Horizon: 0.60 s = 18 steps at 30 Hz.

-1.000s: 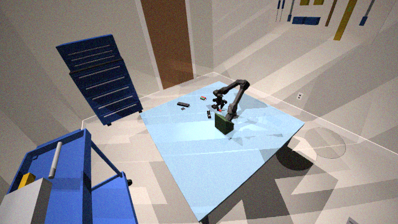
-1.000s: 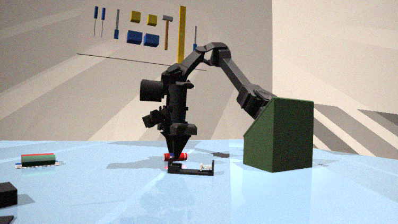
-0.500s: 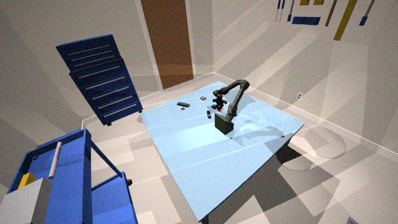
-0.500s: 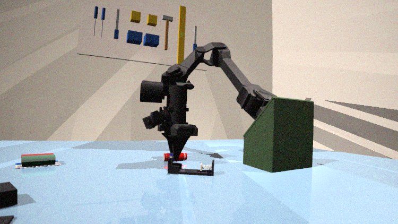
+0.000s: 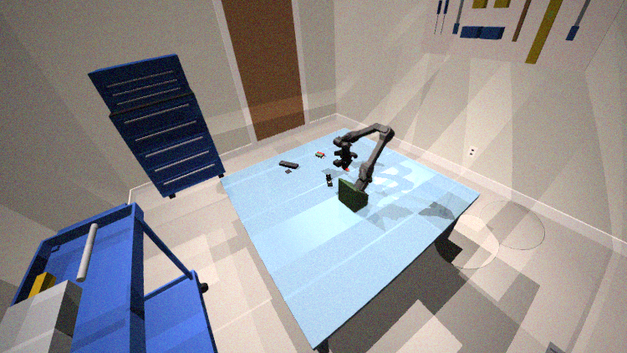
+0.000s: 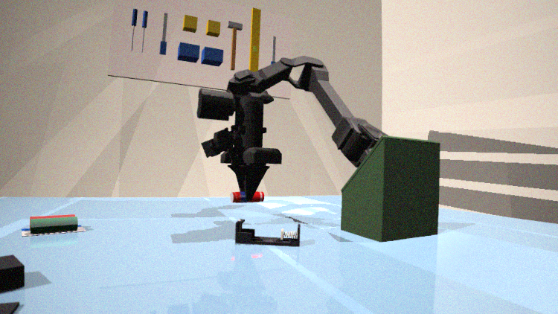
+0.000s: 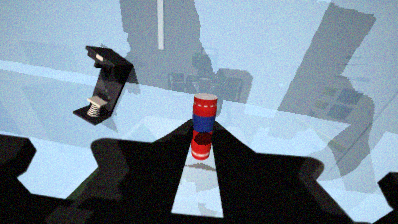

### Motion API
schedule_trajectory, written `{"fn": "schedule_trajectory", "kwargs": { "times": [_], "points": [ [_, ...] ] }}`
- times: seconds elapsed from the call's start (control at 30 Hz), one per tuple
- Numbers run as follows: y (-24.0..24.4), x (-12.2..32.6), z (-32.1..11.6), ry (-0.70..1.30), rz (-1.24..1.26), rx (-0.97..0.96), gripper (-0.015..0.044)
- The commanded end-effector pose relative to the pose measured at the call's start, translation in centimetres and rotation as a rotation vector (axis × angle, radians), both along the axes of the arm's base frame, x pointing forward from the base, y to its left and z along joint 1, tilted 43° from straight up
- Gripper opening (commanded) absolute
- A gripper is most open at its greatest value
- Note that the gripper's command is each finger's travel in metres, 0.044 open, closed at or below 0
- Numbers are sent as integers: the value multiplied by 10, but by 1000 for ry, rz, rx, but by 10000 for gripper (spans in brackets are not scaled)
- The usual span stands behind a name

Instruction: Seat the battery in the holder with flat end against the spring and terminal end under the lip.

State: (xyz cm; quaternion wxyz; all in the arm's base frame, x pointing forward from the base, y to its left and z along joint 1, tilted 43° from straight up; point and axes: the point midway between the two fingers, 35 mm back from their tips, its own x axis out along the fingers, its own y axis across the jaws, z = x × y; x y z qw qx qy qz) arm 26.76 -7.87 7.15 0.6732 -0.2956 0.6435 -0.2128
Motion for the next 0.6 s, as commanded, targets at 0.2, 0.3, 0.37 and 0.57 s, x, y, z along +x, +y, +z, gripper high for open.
{"fn": "schedule_trajectory", "kwargs": {
  "times": [0.2,0.3,0.37,0.57],
  "points": [
    [27,7,-13,357,404,-34,68],
    [37,9,-19,482,546,-47,68],
    [43,9,-22,565,640,-55,68],
    [61,10,-33,816,924,-84,68]
  ]
}}
